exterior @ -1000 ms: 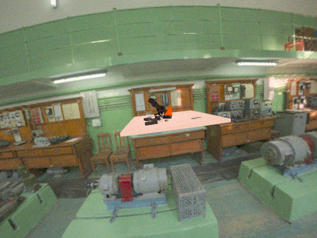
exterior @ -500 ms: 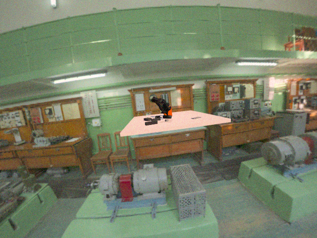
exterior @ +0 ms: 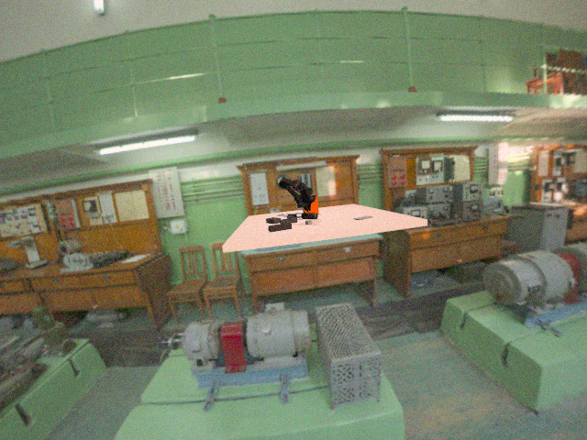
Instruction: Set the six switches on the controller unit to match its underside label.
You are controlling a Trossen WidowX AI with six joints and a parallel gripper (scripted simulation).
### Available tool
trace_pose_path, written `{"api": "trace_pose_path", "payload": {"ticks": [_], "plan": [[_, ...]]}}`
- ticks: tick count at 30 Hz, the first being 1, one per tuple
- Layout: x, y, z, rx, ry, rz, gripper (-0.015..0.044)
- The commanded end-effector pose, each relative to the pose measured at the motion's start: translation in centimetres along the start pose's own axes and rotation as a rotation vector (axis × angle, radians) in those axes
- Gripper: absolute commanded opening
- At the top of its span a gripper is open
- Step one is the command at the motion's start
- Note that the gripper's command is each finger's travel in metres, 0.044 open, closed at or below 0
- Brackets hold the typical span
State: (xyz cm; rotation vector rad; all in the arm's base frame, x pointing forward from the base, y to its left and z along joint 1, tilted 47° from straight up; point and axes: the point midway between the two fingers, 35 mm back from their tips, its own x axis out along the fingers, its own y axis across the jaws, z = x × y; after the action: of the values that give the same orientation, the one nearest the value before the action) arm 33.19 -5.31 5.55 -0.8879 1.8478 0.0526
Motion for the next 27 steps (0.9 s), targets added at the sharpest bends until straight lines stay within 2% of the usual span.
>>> {"api": "trace_pose_path", "payload": {"ticks": [1, 10, 27], "plan": [[-1.1, 1.4, -2.7, -0.015, -0.036, -0.071, 0.0210], [-1.0, 5.4, -8.8, -0.036, -0.128, -0.230, 0.0440], [0.7, 5.2, -9.1, -0.037, -0.137, -0.239, 0.0440]]}}
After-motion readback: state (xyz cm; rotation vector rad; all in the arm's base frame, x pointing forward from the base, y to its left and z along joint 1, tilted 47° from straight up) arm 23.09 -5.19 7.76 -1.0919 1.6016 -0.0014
